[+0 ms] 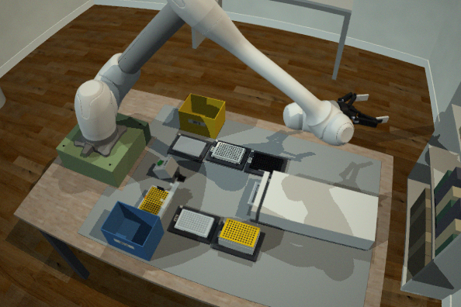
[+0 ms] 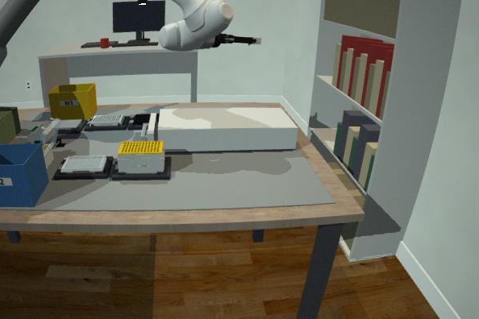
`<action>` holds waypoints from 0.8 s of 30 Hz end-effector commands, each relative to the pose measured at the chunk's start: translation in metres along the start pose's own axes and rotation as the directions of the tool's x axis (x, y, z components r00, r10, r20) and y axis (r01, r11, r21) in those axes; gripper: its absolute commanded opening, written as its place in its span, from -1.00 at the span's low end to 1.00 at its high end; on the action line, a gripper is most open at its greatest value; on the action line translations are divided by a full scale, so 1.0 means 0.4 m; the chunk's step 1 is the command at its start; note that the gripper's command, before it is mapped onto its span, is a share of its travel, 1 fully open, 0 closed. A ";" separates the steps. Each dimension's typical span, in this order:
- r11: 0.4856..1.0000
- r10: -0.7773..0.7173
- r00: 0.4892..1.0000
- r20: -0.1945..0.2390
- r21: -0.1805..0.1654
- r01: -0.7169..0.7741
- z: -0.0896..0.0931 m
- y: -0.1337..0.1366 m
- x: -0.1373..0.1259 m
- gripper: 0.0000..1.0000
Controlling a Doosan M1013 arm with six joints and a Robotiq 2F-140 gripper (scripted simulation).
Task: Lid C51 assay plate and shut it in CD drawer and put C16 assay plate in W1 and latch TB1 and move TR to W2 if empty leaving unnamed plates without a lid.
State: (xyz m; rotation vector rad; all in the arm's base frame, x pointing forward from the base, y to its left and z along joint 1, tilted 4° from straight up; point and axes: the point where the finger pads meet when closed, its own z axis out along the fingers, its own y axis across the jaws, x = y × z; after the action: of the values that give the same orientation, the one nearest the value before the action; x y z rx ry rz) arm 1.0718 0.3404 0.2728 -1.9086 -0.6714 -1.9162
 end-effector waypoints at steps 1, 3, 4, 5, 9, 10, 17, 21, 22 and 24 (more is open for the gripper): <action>1.000 0.000 1.000 0.000 0.000 0.000 0.000 0.000 0.001 1.00; 1.000 0.000 1.000 0.000 0.000 0.000 0.000 0.000 0.001 1.00; 1.000 0.000 1.000 0.000 0.000 0.000 0.000 0.000 0.001 1.00; 1.000 0.000 1.000 0.000 0.000 0.000 0.000 0.000 0.001 1.00; 1.000 0.000 1.000 0.000 0.000 0.000 0.000 0.000 0.001 1.00; 1.000 0.000 1.000 0.000 0.000 0.000 0.000 0.000 0.001 1.00; 1.000 0.000 1.000 0.000 0.000 0.000 0.000 0.000 0.001 1.00; 0.997 0.042 0.999 0.026 0.071 -0.044 -0.036 -0.028 0.021 -1.00; 0.995 0.052 0.998 0.034 0.087 -0.055 -0.045 -0.035 0.025 -1.00; 0.995 0.052 0.998 0.034 0.087 -0.055 -0.064 -0.050 0.034 -1.00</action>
State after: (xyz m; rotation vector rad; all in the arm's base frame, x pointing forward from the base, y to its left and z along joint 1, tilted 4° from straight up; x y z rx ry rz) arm 1.0520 0.3425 0.2801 -1.8938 -0.6873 -1.8283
